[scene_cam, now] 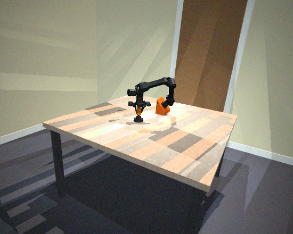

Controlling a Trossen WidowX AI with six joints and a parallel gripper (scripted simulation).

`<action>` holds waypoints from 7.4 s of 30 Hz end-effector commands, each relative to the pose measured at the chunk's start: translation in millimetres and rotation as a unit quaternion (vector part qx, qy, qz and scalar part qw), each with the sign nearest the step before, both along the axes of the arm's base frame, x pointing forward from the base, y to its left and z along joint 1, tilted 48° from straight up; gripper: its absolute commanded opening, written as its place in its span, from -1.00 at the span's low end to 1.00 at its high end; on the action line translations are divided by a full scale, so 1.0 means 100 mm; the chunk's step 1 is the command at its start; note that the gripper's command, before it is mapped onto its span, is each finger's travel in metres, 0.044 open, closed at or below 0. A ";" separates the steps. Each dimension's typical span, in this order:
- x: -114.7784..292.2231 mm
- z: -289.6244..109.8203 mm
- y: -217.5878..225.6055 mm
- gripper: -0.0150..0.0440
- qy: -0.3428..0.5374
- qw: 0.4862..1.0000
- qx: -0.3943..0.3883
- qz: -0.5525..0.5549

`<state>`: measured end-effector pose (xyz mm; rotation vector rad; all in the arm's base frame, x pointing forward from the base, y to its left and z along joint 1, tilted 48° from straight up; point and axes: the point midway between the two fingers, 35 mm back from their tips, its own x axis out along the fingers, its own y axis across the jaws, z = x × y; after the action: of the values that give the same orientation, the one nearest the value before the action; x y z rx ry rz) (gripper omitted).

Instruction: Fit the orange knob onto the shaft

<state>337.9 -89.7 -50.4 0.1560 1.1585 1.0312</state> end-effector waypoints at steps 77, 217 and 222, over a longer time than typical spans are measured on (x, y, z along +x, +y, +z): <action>0.00 0.05 -0.02 -0.49 -0.184 0.968 -0.006 0.168; 0.02 0.01 -0.02 -0.49 -0.433 0.809 -0.014 0.397; 0.01 0.04 -0.03 -0.49 -0.435 0.807 -0.014 0.399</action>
<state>339.3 -90.0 -49.4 -0.8277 0.3445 1.5746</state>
